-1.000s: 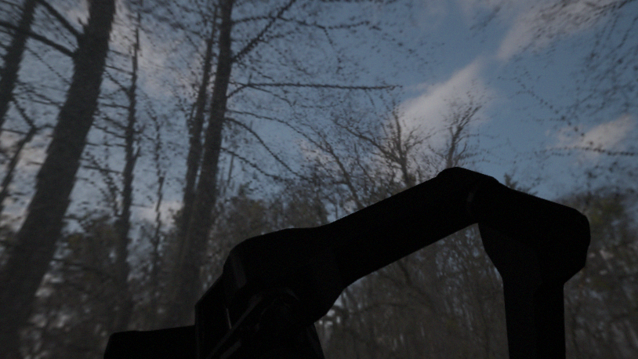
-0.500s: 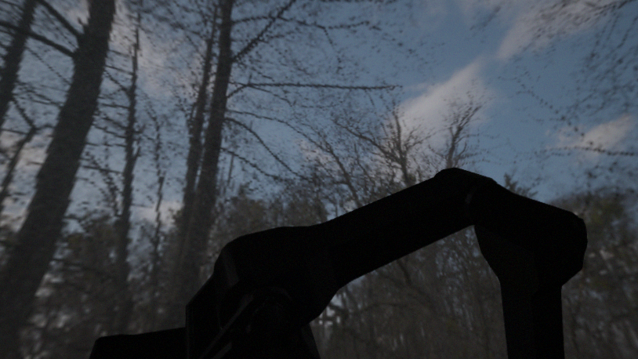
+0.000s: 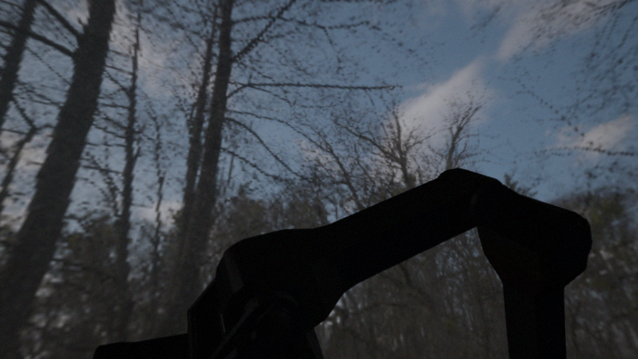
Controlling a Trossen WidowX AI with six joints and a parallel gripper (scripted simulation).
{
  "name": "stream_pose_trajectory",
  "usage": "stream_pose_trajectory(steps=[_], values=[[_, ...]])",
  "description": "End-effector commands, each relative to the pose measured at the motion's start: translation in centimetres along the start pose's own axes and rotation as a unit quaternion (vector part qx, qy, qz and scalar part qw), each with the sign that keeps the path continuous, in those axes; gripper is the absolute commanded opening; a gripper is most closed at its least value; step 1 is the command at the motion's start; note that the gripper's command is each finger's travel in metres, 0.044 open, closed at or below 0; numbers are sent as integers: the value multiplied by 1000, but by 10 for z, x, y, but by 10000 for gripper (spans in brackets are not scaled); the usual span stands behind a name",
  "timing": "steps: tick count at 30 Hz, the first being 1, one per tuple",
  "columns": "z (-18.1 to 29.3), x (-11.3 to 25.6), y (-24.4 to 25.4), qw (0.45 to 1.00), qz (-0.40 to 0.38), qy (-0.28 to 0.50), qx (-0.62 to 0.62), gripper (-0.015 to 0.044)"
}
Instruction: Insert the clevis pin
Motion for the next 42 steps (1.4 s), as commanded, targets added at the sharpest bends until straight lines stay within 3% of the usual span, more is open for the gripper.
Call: stream_pose_trajectory(steps=[1, 42], values=[[-1, 0, 0, 1000, 0, 1, 0, 0], [-1, -7, -5, 1000, -3, 10, -2, 0]])
Point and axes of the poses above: the point midway between the two fingers, 35 mm back from their tips, its own x axis back along the fingers, its own y axis across the jaws, z = x × y, the point moved 3 cm from there along x, back along the fingers, and after that the axes turned 13 degrees about x, right-handed, at the moved point
